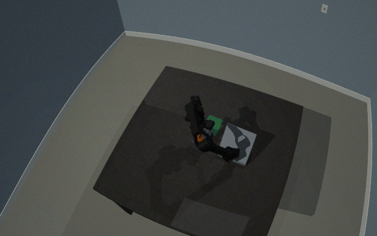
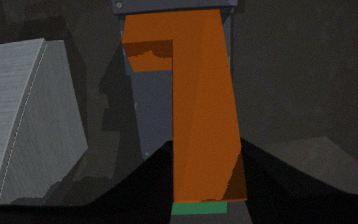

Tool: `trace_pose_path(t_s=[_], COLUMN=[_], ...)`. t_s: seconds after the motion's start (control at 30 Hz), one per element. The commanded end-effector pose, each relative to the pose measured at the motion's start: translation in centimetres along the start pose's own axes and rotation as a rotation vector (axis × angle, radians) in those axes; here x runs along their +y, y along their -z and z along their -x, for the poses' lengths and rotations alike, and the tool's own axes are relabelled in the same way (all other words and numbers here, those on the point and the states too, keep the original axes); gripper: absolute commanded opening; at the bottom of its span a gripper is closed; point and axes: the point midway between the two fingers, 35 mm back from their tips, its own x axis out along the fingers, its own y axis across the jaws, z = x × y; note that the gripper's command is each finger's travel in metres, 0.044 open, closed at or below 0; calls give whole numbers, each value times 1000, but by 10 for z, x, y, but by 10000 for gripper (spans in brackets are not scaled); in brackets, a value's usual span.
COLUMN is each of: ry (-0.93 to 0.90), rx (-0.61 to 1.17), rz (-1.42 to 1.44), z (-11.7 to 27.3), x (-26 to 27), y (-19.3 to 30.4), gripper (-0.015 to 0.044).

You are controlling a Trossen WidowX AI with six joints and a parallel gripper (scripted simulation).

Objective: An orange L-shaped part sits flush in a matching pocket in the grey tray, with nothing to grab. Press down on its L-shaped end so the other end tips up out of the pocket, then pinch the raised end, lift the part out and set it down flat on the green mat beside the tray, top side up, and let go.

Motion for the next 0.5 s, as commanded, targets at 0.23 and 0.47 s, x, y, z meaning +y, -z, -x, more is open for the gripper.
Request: trace_pose_path(t_s=[0.23, 0.47], ry=[1, 2], rx=[10, 12], rz=[10, 10], z=[0, 0], x=[2, 6], y=[36, 66], gripper=[0, 0])
